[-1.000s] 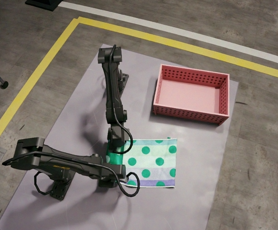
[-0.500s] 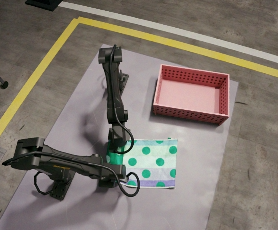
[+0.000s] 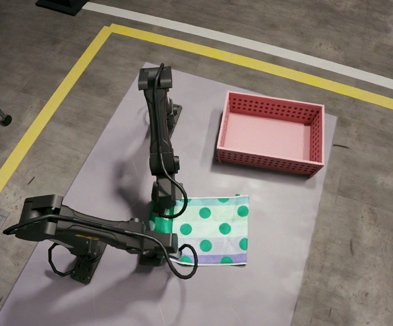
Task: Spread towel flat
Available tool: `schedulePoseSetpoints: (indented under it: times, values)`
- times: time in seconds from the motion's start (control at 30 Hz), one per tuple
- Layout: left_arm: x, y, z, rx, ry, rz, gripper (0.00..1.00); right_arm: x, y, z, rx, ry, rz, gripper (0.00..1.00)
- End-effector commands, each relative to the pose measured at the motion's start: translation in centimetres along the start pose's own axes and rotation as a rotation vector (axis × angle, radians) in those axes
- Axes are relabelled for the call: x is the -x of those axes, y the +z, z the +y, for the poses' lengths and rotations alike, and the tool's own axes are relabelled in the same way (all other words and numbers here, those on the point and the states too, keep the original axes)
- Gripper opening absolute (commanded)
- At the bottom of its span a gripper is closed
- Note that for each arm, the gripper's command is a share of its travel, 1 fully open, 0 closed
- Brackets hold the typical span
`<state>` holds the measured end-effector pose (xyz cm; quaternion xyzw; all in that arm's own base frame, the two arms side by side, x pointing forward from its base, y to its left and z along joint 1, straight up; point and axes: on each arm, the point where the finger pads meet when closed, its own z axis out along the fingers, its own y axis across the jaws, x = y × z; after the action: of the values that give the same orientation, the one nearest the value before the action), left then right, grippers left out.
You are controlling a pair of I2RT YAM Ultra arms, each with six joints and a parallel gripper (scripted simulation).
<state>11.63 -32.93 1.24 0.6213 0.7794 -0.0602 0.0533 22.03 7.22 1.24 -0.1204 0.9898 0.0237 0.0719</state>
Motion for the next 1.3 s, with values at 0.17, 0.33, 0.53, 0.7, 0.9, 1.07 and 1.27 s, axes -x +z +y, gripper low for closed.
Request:
schedulePoseSetpoints:
  times: [0.17,0.33,0.53,0.7,0.9,1.07,1.27]
  values:
    - [-1.3,0.7,0.6,-0.003,-0.006,0.049,0.0,-1.1,0.7,-0.3,-0.015,-0.004,0.033,0.0]
    - [0.6,-2.2,0.9,0.019,-0.002,-0.018,0.34,-1.1,0.7,-0.3,-0.015,-0.004,0.033,0.0]
    - [0.5,-1.9,0.8,0.011,-0.003,-0.01,0.34,-1.1,0.7,-0.3,-0.015,-0.004,0.033,0.0]
    - [0.5,-1.9,0.8,0.011,-0.004,-0.008,0.34,-1.1,0.7,-0.3,-0.015,-0.004,0.033,0.0]
    - [0.5,-1.5,1.2,-0.009,-0.005,0.0,0.34,-1.1,0.7,-0.3,-0.015,-0.004,0.033,0.0]
    - [0.5,-1.5,0.9,-0.011,0.006,0.001,0.34,-1.1,0.7,-0.3,-0.015,-0.004,0.033,0.0]
    - [-0.9,0.8,0.8,-0.012,0.003,0.033,0.34,-1.1,0.7,-0.3,-0.015,-0.004,0.033,0.0]
